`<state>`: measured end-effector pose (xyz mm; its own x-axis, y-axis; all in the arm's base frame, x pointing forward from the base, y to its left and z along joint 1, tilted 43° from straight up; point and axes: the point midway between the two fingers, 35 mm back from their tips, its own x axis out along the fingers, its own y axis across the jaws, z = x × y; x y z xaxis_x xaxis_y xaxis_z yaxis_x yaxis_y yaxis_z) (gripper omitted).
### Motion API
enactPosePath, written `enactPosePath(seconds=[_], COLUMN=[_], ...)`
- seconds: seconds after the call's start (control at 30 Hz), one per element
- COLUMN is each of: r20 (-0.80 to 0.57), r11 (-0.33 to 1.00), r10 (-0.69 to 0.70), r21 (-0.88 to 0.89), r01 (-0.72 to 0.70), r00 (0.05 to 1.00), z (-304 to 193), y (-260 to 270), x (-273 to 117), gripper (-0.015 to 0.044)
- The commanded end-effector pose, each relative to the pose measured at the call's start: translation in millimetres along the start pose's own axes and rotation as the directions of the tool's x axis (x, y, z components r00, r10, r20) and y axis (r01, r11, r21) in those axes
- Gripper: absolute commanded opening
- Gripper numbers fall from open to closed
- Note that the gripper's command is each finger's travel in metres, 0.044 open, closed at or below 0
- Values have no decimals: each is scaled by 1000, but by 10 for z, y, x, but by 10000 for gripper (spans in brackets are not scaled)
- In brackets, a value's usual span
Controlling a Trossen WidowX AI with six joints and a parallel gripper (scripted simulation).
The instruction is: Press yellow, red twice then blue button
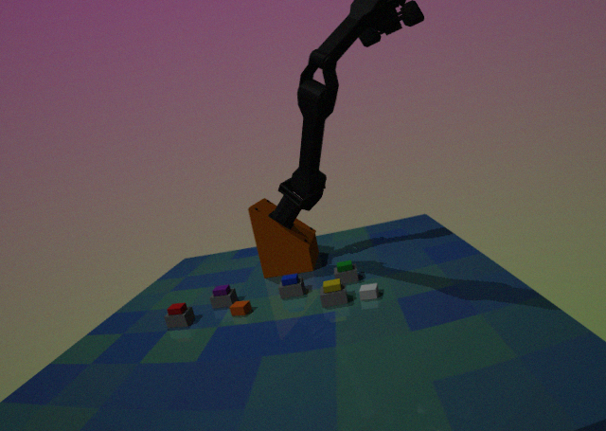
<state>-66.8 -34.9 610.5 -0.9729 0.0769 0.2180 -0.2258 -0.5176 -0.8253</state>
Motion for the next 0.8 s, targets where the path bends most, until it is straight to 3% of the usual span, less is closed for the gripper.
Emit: enactPosePath(seconds=[0.0, 0.2, 0.4, 0.57, 0.77], r20=[-9, -297, -579, -760, -902], r11=[1000, 989, 950, 876, 716], r10=[-2, -25, -21, -4, 41], r21=[6, 131, 242, 310, 326], r01=[3, 67, 196, 368, 617], r00=[1000, 954, 815, 650, 429], z=[-15, -655, -1614, -2457, -3353], y=[-1, 1, -67, -150, -189], x=[11, 452, 653, 463, -167], gripper=[400, 400, 400, 400, 400])
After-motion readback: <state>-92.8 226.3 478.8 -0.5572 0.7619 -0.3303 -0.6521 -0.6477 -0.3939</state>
